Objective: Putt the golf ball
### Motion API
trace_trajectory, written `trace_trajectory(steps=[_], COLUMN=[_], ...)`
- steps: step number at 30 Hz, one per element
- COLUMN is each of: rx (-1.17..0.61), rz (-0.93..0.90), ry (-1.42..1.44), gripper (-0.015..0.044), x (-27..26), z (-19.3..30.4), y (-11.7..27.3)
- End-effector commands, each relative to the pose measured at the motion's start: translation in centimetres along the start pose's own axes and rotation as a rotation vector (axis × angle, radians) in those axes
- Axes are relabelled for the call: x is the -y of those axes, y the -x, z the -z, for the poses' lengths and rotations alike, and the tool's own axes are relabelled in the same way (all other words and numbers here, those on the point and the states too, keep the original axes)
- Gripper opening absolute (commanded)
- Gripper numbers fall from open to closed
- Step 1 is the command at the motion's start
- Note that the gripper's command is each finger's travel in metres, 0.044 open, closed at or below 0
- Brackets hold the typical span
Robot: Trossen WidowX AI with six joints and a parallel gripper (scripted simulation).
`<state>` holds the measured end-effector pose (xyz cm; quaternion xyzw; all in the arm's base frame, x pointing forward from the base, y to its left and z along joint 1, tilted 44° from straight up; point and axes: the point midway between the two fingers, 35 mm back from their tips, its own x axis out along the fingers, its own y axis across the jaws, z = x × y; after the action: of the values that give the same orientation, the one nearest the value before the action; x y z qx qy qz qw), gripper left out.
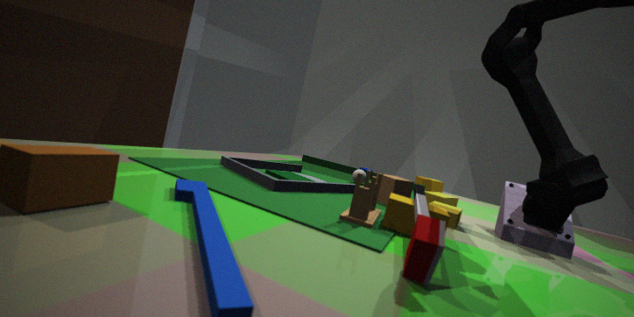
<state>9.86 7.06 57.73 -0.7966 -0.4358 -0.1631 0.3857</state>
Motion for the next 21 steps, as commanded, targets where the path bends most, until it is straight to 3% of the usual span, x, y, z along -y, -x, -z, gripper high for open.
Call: trace_trajectory(steps=[1, 10, 18, 21], rx=[-0.002, -0.091, -0.144, -0.141], rz=[-0.002, 0.068, 0.309, 0.377], ry=[0.015, 0.730, 1.909, 2.103], gripper=[0.0426, 0.0440, 0.0440, 0.0440], x=[0.1, 4.7, 8.3, 8.0], z=[-0.1, -2.2, -11.1, -13.1], y=[0.0, -0.6, -2.9, -3.4])
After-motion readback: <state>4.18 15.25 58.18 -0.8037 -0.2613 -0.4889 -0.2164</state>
